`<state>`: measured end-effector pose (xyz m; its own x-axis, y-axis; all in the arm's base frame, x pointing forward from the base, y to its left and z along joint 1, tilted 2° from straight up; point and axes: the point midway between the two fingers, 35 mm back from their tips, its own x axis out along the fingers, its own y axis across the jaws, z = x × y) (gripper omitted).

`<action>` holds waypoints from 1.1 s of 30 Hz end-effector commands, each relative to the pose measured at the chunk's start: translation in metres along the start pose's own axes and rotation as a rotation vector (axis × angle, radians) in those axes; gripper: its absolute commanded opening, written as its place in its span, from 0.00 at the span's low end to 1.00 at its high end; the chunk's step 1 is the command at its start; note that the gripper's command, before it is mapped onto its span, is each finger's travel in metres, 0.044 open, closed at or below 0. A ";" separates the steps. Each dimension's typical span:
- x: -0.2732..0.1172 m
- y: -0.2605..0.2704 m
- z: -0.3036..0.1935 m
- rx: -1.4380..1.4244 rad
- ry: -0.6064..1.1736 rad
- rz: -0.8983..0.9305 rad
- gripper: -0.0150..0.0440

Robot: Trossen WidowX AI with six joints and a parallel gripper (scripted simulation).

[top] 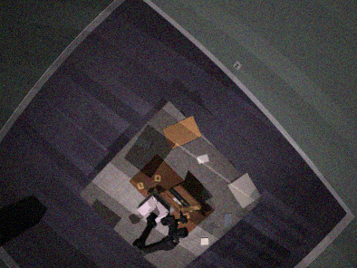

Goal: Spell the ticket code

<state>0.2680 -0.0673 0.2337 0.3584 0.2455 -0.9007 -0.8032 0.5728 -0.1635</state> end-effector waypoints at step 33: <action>0.020 0.022 0.065 -0.403 -0.133 0.030 0.83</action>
<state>0.2707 -0.0232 0.2609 0.4387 0.3590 -0.8238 -0.8982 0.1478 -0.4139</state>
